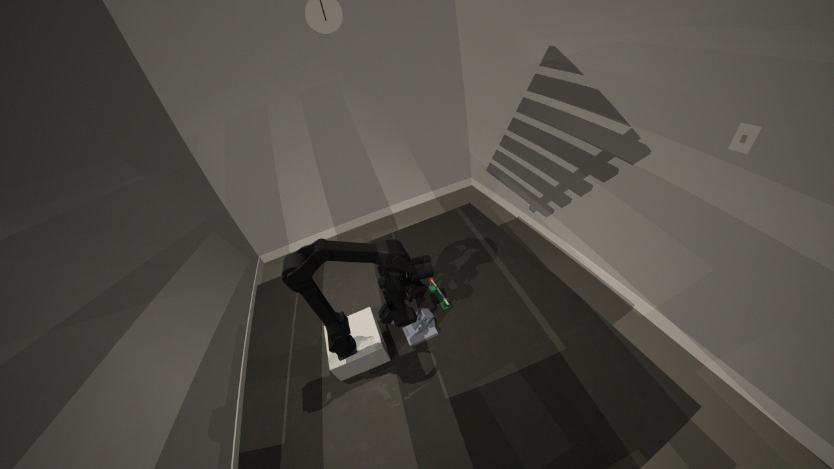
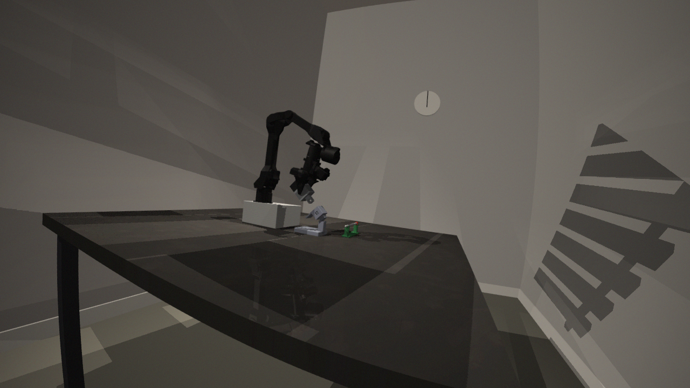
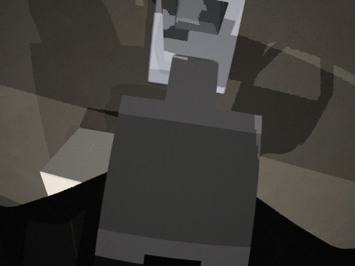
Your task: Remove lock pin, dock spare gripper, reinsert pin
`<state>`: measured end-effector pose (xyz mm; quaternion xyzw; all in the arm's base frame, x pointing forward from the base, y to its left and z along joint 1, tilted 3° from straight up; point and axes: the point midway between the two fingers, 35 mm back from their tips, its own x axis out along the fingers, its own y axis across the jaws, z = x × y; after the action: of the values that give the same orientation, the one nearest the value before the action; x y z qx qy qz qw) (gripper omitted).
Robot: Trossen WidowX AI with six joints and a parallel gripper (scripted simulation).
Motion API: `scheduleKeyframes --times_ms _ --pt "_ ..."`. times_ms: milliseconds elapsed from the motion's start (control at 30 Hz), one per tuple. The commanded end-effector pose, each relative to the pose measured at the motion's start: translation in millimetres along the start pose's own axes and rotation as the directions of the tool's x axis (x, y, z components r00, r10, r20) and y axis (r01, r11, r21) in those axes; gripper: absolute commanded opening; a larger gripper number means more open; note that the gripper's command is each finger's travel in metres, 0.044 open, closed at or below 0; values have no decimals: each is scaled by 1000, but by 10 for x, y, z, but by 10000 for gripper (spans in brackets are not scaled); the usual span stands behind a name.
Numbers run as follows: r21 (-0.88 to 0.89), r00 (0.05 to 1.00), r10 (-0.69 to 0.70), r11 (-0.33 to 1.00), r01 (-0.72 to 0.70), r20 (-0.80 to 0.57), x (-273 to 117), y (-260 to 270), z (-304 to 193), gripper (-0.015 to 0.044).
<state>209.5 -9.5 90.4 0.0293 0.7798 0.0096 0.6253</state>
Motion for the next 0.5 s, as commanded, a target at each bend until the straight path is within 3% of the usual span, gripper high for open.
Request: scheduleKeyframes --times_ms 0,467 --pt "10 1000 -21 1000 21 -18 -34 16 -54 0" --pt "10 1000 -16 1000 16 -8 62 14 115 0"
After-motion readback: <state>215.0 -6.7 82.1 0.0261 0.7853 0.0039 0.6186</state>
